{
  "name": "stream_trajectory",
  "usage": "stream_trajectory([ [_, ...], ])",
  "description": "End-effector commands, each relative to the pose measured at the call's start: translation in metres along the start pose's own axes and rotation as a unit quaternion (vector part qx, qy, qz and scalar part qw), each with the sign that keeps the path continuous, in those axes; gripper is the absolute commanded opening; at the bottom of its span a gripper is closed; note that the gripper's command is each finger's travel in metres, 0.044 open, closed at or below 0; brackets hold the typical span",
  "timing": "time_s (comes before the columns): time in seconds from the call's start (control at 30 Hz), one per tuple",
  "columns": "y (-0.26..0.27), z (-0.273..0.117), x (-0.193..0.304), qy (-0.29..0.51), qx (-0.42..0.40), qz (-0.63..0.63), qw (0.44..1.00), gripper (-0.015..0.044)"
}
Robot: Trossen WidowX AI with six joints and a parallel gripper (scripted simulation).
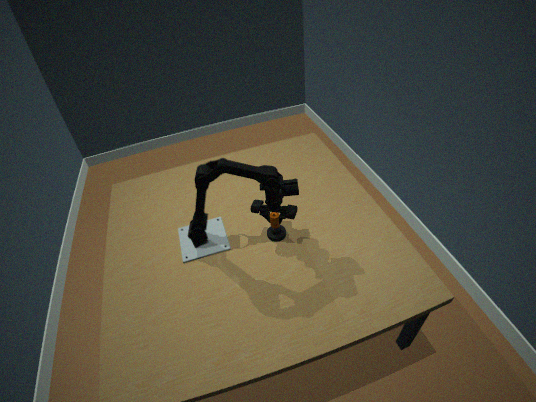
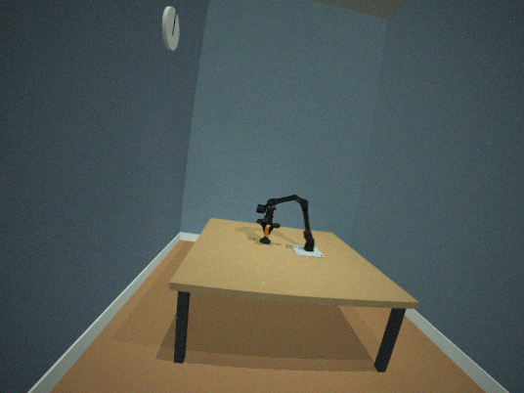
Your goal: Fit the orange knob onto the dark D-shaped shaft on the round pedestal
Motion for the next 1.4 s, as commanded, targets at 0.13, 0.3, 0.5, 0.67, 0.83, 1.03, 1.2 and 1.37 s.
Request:
stream_trajectory([
  [0.13, -0.0036, -0.0012, -0.0011, 0.001, 0.002, -0.038, 0.999, 0.0000],
  [0.3, -0.0037, 0.0025, -0.0011, 0.001, 0.002, -0.038, 0.999, 0.0000],
  [0.5, -0.0029, 0.0021, -0.0008, 0.001, 0.002, -0.038, 0.999, 0.0000],
  [0.67, -0.0012, 0.0025, -0.0002, 0.001, 0.002, -0.038, 0.999, 0.0000],
  [0.83, 0.0002, 0.0025, 0.0004, 0.001, 0.002, -0.038, 0.999, 0.0000],
  [1.03, -0.0005, 0.0013, 0.0001, 0.001, 0.002, -0.038, 0.999, 0.0000],
  [1.2, -0.0015, -0.0022, -0.0002, 0.001, 0.002, -0.038, 0.999, 0.0000],
  [1.37, -0.0022, -0.0026, -0.0005, 0.001, 0.002, -0.100, 0.995, 0.0000],
])
Point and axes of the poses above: the point midway between the two fingers, 35 mm back from their tips, its own z axis out along the fingers, its own y axis across the jaws, x = y × z, the point moved 4 cm from there along -z, back along the fingers, and after that the axes turned 3 degrees about -z, right-handed, at the moved point
